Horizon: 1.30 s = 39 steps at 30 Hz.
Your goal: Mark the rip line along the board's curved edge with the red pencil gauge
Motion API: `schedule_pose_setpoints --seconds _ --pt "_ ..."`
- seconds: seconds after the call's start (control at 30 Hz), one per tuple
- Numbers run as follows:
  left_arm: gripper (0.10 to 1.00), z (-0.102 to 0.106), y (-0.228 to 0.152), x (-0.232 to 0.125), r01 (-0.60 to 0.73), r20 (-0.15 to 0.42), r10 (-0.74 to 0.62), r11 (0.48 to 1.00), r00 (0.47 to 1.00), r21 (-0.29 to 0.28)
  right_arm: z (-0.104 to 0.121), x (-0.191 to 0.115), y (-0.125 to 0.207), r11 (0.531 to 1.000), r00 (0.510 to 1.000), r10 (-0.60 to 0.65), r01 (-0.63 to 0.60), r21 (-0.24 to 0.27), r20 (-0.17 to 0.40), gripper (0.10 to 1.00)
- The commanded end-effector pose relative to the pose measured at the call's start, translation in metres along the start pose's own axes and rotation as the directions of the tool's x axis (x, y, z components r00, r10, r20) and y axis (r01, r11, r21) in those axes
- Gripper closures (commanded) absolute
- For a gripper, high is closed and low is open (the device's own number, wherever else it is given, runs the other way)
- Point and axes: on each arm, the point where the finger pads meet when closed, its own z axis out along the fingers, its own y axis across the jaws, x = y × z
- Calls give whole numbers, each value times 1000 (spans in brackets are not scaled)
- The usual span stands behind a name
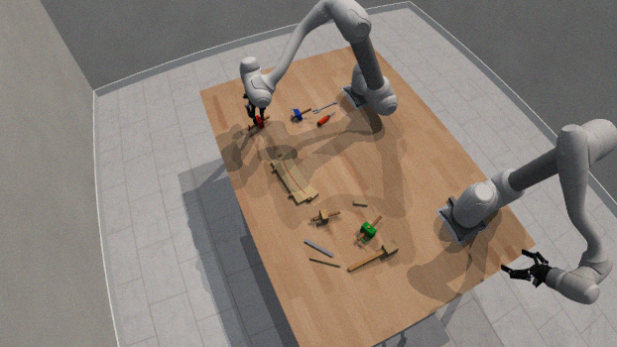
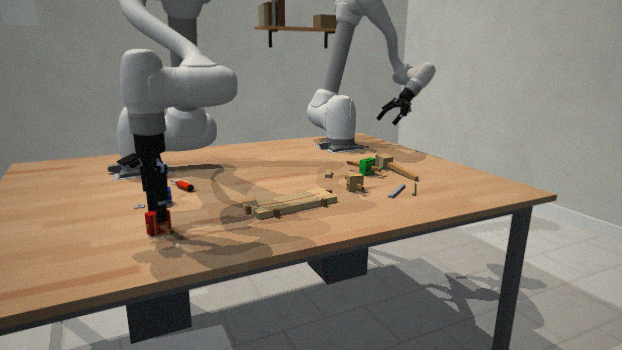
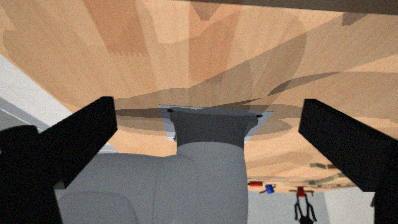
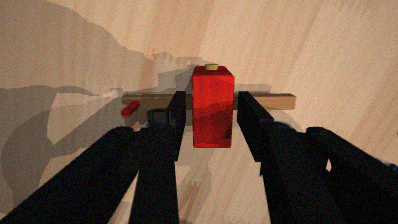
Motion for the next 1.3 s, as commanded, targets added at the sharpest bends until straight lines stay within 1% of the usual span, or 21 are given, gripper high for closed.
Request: schedule_pose_setpoints --seconds 0.0,0.93,1.07,1.27 --pt "98 2 -3 -4 2 8 -2 1000 1000 0 4 1 4 1000 1000 -7 7 -6 -2 726" --pt "98 2 -3 -4 2 8 -2 1000 1000 0 3 1 4 1000 1000 -7 7 -6 -2 726" --pt "98 2 -3 -4 2 8 -2 1000 1000 0 -2 1 4 1000 1000 -7 7 -6 -1 726" --pt "98 2 -3 -4 2 8 -2 1000 1000 0 -15 2 1 1000 1000 -7 7 -1 -4 726"
